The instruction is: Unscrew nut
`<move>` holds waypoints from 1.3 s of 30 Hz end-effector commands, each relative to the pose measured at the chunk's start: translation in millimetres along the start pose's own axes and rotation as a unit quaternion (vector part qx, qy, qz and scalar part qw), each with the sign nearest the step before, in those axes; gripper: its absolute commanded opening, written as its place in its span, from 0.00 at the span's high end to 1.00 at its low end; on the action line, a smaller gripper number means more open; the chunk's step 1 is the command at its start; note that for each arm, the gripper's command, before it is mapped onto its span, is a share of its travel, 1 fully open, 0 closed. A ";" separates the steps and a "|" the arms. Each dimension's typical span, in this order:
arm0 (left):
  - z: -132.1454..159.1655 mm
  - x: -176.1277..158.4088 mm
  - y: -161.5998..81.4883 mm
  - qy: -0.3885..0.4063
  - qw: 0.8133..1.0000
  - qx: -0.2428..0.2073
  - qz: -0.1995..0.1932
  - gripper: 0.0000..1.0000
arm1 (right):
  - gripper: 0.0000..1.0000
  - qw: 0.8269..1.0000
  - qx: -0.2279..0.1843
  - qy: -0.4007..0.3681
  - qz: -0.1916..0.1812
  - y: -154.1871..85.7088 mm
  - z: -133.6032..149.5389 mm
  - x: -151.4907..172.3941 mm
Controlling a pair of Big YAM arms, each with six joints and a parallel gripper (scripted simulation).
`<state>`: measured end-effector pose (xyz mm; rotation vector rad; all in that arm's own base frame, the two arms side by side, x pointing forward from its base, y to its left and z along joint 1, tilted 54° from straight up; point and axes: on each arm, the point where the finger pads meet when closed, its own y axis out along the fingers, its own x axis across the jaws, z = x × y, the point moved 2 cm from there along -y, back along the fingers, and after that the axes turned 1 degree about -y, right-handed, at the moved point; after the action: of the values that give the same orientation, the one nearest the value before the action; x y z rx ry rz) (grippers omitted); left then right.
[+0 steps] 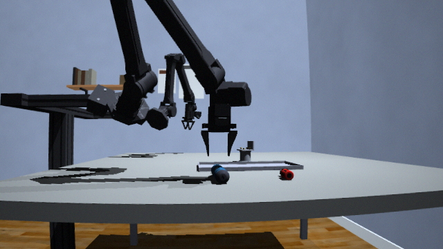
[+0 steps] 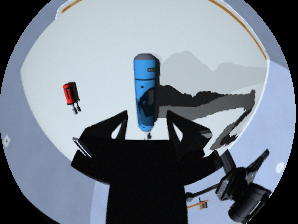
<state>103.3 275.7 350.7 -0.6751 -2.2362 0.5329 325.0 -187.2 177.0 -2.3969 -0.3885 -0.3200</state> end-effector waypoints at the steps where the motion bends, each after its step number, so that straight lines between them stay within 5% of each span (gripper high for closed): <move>1: -21.9 3.2 -0.9 0.020 1.000 -0.021 0.003 0.14 | 0.35 0.999 -0.016 0.022 -0.017 -6.7 -17.2 10.5; 12: -85.6 -61.2 50.0 0.142 0.980 -0.073 0.121 0.14 | 0.35 0.999 -0.016 0.022 -0.017 -6.7 -17.2 10.5; 17: -81.2 -53.7 51.9 0.135 0.982 -0.065 0.113 0.14 | 0.35 0.999 -0.016 0.022 -0.017 -6.7 -17.2 10.5; 29: -137.2 -174.0 87.4 0.275 0.922 -0.129 0.242 0.14 | 0.35 0.999 -0.016 0.022 -0.017 -6.7 -17.2 10.5; 34: -132.6 -164.7 92.1 0.268 0.927 -0.120 0.235 0.14 | 0.35 0.999 -0.016 0.022 -0.017 -6.7 -17.2 10.5; 35: -136.7 -181.9 77.9 0.284 0.916 -0.142 0.244 0.14 | 0.35 0.999 -0.016 0.022 -0.017 -6.7 -17.2 10.5; 39: -148.4 -232.7 90.2 0.328 0.887 -0.155 0.286 0.14 | 0.35 0.999 -0.016 0.022 -0.017 -6.7 -17.2 10.5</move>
<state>347.2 243.6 276.9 -1.4076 -1.5524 0.2410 325.0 -187.2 177.0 -2.3969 -0.3885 -0.3200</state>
